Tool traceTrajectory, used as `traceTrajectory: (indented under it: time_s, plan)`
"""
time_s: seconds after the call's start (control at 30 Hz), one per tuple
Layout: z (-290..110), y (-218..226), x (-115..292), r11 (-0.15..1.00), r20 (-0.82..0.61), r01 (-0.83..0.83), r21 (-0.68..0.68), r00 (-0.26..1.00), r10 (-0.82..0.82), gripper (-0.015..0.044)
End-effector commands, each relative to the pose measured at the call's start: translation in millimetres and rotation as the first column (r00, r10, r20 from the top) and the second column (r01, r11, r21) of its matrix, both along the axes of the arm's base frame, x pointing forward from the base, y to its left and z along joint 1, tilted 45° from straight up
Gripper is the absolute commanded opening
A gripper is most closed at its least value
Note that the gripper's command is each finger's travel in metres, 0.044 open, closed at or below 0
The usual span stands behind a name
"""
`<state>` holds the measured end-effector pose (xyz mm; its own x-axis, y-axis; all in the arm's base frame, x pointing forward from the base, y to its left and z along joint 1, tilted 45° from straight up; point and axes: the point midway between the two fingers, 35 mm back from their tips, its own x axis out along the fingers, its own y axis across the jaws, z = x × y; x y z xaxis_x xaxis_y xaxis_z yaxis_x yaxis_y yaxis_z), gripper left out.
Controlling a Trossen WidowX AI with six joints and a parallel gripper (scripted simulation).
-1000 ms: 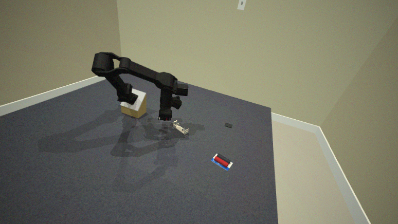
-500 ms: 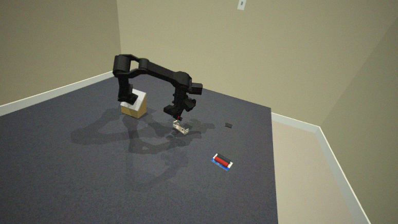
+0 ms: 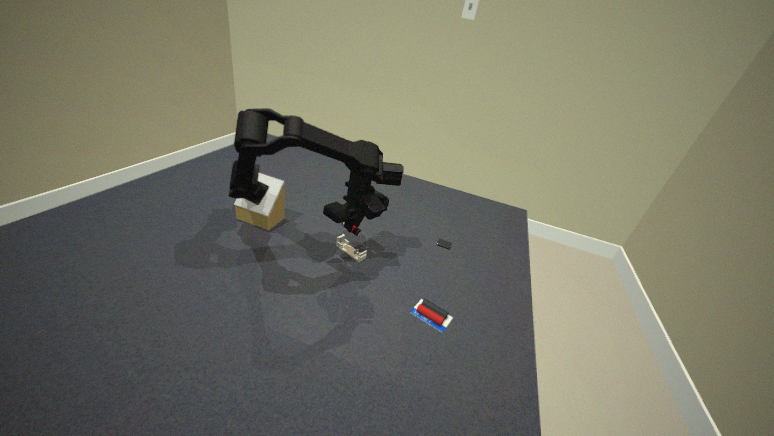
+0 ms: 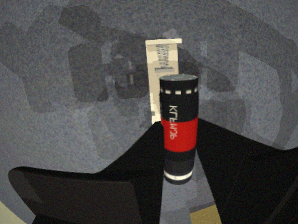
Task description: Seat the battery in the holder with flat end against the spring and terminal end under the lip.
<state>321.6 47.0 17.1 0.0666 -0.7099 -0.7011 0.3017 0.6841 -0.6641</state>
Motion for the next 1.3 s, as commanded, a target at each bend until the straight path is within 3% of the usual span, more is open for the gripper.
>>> traceTrajectory:
  time_s: [0.0,0.2,1.27]
  plan:
    - [-10.1,-9.2,1.9,0.998,-0.055,0.064,0.024,0.996,-0.063,0.0062]
    - [-25.8,-23.7,-0.4,0.987,-0.159,0.153,0.051,0.977,-0.143,0.0062]
    - [-32.8,-33.4,7.8,0.958,-0.295,0.278,0.065,0.923,-0.247,0.0062]
